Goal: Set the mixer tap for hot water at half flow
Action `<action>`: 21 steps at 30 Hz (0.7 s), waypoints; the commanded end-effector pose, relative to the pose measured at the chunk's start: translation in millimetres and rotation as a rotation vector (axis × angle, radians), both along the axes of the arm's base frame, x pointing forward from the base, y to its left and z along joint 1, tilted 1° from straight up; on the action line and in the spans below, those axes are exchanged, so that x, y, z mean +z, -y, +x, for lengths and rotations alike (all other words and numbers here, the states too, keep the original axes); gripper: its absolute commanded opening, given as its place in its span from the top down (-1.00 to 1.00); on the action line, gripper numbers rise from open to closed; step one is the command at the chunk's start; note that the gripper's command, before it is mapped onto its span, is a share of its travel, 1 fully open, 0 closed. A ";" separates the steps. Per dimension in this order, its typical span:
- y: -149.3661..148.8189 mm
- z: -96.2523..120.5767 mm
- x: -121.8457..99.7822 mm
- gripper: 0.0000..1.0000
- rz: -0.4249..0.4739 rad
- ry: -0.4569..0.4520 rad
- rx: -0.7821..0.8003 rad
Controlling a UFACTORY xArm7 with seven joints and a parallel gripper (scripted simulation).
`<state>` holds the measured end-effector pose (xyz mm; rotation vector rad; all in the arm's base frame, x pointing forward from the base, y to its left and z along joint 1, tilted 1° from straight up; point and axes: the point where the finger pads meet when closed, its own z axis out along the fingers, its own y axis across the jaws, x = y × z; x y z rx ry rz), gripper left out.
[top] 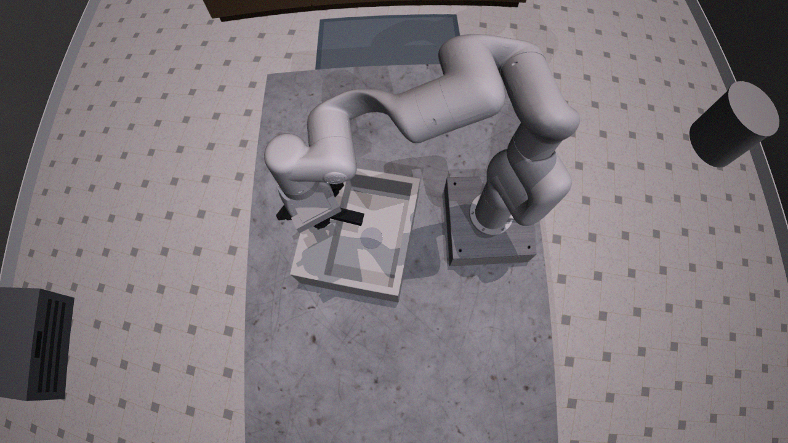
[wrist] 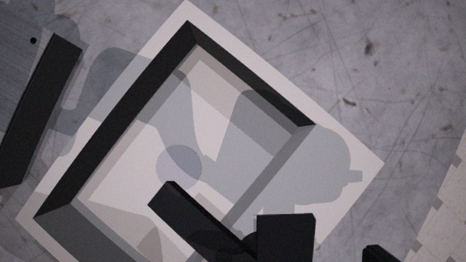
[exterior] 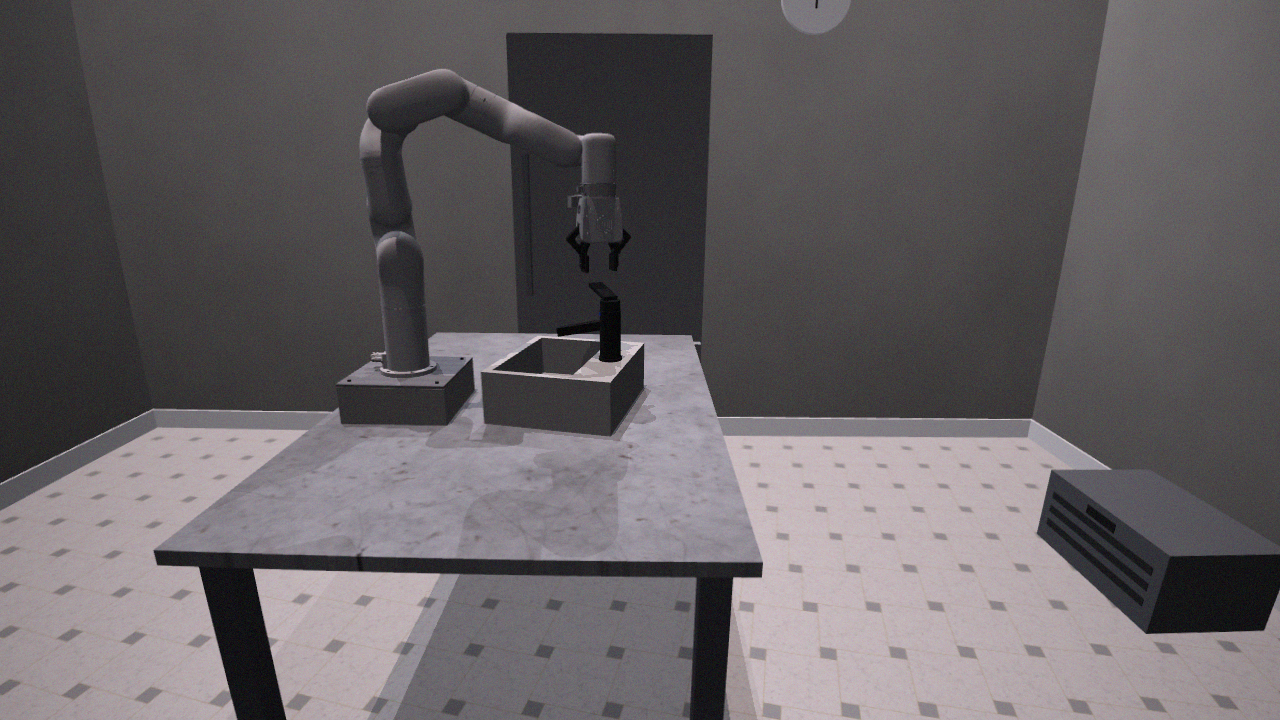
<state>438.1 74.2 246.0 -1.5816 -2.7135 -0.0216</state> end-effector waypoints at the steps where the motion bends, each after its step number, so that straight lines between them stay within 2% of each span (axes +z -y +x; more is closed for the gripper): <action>1: -0.1 0.7 7.8 -0.46 0.001 0.003 0.000; 12: 0.0 0.7 14.7 -0.46 0.001 0.003 0.000; 13: 0.0 0.7 14.7 1.00 0.001 0.003 0.000; 21: 0.0 0.7 14.7 1.00 0.001 0.003 0.000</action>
